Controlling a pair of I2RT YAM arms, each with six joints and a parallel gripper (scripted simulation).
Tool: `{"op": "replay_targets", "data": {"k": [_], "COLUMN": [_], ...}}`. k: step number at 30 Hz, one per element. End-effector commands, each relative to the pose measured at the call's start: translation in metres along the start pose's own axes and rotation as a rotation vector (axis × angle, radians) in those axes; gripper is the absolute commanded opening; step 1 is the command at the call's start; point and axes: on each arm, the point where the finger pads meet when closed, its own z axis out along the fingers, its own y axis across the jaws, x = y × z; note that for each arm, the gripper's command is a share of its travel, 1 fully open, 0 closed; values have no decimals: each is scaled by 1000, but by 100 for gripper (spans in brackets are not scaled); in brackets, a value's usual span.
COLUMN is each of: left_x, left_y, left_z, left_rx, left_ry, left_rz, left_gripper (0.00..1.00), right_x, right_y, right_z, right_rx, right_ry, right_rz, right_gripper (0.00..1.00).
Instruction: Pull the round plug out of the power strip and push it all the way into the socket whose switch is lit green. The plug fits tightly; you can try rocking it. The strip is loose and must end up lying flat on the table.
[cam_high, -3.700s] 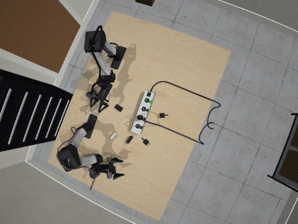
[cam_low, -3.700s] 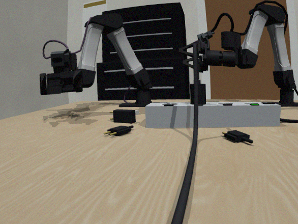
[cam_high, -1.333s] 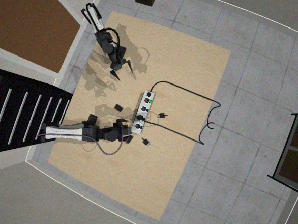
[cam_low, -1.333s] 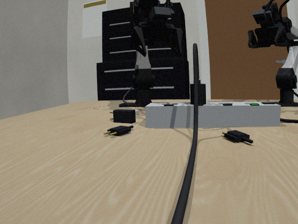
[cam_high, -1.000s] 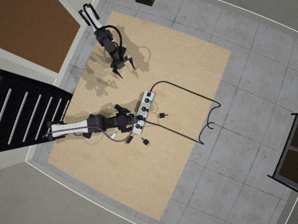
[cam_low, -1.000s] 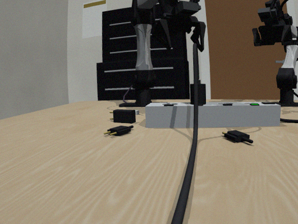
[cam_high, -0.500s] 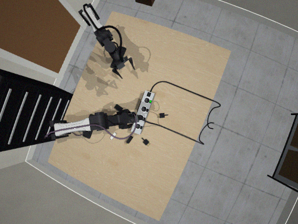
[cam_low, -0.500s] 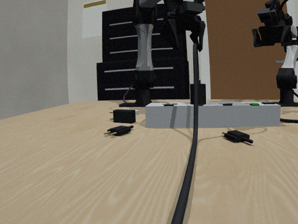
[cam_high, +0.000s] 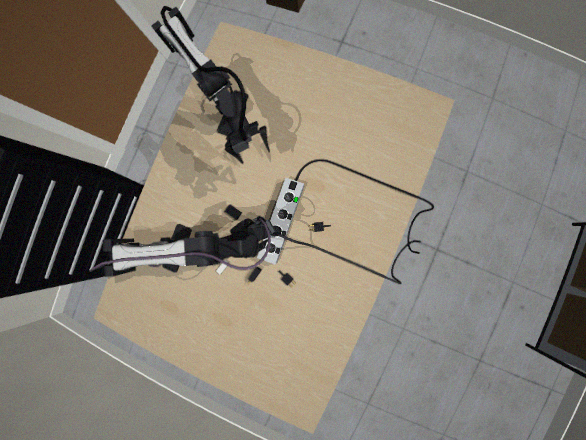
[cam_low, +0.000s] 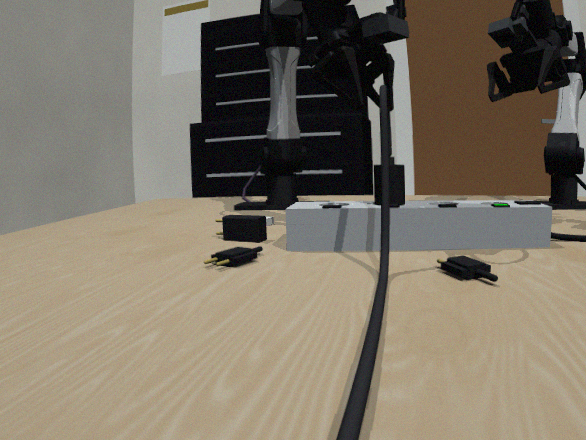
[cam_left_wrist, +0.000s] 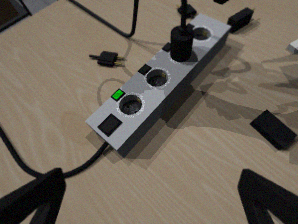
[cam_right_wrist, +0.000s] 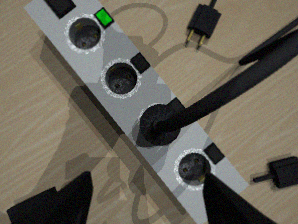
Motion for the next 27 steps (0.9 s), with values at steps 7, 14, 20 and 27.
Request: {"op": "replay_targets", "data": {"k": [7, 14, 20, 27], "left_x": [-26, -16, 2, 22], "left_y": [4, 21, 38, 47], "left_z": [56, 109, 151, 178], "left_rx": [265, 420, 528, 579], "left_ry": [18, 22, -2, -4], "left_rz": [289, 377, 411, 400], "left_gripper": [100, 100, 100, 100], "right_x": [10, 16, 16, 13], "right_y": [-9, -20, -27, -30], "right_z": [27, 42, 50, 53], "right_rx": [-236, -314, -343, -334], "right_ry": [-40, -47, -50, -56], "right_rz": [-418, -550, -599, -596], "right_gripper": [63, 63, 63, 63]}}
